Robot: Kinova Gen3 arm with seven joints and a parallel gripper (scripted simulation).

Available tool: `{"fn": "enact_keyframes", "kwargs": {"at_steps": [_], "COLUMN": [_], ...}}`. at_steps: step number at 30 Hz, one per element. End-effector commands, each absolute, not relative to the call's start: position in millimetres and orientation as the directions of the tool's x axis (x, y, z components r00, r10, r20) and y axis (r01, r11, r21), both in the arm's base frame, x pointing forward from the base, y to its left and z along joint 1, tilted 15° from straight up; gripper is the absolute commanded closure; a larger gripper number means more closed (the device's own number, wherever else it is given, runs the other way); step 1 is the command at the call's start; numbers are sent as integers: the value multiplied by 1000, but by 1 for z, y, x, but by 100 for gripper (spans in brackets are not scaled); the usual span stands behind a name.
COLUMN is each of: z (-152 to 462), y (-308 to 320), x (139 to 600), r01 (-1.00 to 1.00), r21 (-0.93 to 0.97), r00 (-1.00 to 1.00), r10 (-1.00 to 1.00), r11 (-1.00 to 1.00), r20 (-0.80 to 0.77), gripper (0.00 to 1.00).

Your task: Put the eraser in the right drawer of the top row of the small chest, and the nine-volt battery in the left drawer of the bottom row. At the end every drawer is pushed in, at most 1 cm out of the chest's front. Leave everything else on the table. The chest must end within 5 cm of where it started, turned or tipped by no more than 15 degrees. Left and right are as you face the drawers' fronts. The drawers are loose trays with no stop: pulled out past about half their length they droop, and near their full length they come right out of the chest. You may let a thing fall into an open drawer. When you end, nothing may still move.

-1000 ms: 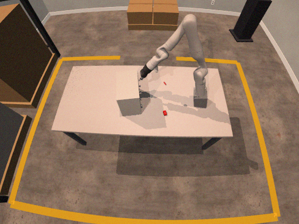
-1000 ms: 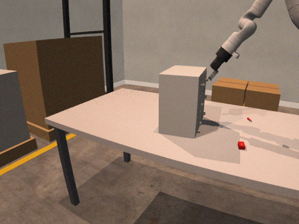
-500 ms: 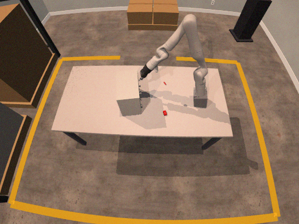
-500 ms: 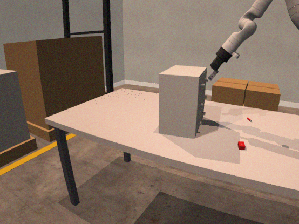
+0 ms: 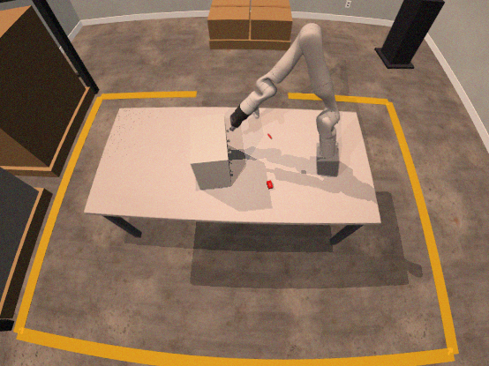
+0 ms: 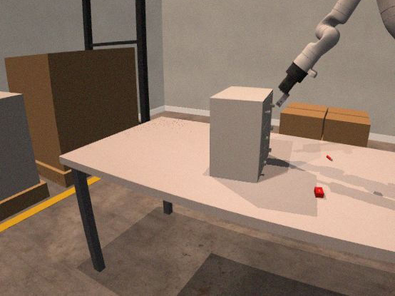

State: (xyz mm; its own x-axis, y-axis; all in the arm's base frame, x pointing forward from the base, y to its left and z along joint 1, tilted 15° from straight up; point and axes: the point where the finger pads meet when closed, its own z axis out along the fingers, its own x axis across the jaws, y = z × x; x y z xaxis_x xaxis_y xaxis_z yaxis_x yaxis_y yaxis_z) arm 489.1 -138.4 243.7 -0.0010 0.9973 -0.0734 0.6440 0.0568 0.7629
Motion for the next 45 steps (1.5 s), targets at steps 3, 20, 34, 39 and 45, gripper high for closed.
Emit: {"fn": "enact_keyframes", "kwargs": {"at_steps": [3, 20, 34, 39, 45], "z": [237, 232, 236, 237, 237], "y": [-139, -139, -138, -138, -140], "x": [467, 439, 403, 393, 389], "r01": [645, 645, 646, 646, 650], "r21": [763, 763, 762, 762, 758], "r00": [7, 7, 7, 7, 12], "r10": [998, 998, 998, 998, 998], "r11": [46, 46, 45, 45, 45], "r20": [-66, -66, -65, -65, -69], "gripper": [100, 100, 100, 100, 100]}}
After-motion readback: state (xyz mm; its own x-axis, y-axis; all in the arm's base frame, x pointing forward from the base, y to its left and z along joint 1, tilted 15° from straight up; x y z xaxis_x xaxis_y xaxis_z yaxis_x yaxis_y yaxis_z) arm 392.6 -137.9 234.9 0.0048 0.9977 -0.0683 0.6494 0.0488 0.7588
